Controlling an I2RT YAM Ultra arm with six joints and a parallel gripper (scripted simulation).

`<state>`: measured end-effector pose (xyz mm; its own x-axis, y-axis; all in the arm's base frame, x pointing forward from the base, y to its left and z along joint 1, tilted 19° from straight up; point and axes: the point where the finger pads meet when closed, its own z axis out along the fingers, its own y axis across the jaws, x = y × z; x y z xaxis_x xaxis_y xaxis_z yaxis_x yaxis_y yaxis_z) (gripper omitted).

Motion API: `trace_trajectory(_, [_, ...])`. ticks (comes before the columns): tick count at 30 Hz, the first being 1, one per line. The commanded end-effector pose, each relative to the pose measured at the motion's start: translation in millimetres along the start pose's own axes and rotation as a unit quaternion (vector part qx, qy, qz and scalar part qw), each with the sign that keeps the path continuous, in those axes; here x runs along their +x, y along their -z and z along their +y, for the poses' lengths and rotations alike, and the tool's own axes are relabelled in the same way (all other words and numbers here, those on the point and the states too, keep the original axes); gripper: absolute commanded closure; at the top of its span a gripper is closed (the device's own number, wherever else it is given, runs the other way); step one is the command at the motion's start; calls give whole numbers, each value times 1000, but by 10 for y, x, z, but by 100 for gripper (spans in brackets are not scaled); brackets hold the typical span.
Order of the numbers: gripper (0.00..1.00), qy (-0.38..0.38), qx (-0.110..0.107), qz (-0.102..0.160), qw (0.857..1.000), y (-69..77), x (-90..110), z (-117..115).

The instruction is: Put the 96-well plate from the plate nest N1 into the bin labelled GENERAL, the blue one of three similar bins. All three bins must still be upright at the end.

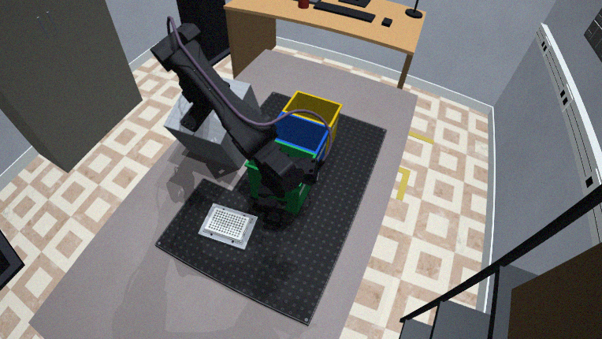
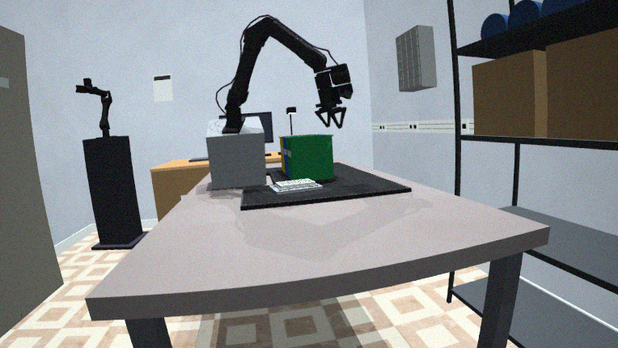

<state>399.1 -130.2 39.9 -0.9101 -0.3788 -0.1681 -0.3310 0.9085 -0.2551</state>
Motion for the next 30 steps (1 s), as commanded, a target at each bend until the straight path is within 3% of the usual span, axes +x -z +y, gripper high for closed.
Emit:
trace_trajectory(1, [0,5,10,10,1000,136,142,-38])
trace_trajectory(6, [0,5,2,6,1000,189,341,-97])
trace_trajectory(7, [0,-1,12,23,1000,203,397,-121])
trace_trajectory(9, [0,-4,19,32,999,232,495,-159])
trace_trajectory(14, [0,-4,16,31,999,268,629,-185])
trace_trajectory(16, [0,-10,30,49,998,310,699,-217])
trace_trajectory(21, [0,-12,25,54,998,362,958,-246])
trace_trajectory(23, [0,-24,39,84,995,399,1056,-274])
trace_trajectory(24, [0,-23,37,87,995,407,1112,-268])
trace_trajectory(30, [0,-23,34,85,996,471,1339,-273])
